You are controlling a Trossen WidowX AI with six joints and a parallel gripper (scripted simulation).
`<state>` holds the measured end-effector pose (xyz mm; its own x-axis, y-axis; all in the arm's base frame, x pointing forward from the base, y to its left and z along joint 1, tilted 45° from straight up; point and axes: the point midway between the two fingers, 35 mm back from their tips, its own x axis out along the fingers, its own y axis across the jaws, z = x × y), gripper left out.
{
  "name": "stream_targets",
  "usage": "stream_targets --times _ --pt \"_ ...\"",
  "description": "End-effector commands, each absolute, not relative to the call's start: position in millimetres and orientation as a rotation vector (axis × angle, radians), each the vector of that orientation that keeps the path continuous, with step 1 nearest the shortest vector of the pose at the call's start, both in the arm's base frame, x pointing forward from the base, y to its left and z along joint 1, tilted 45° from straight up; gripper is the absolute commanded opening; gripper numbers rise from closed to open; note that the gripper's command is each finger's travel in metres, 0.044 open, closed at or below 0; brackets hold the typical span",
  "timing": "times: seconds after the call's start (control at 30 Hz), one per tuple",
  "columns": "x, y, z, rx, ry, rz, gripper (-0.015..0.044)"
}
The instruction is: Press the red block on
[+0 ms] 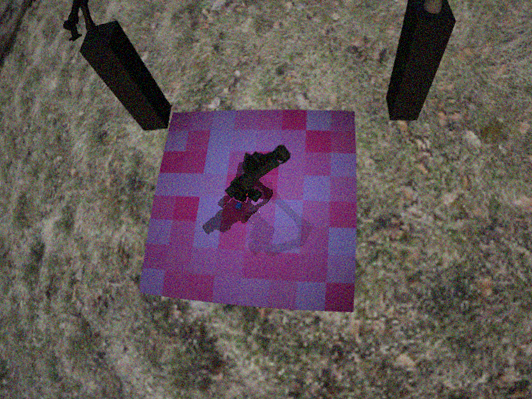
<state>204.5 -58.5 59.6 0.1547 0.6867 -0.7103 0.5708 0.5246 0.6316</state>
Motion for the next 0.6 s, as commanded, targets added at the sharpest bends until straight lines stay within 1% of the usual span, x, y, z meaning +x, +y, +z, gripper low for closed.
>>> stream_targets --times 0.0,0.17,0.57 --pt "199 -68 74 1.125 1.513 0.121 0.0" --pt "199 -71 74 1.118 1.511 0.128 0.0" --pt "223 -84 29 0.993 1.479 0.232 0.0"
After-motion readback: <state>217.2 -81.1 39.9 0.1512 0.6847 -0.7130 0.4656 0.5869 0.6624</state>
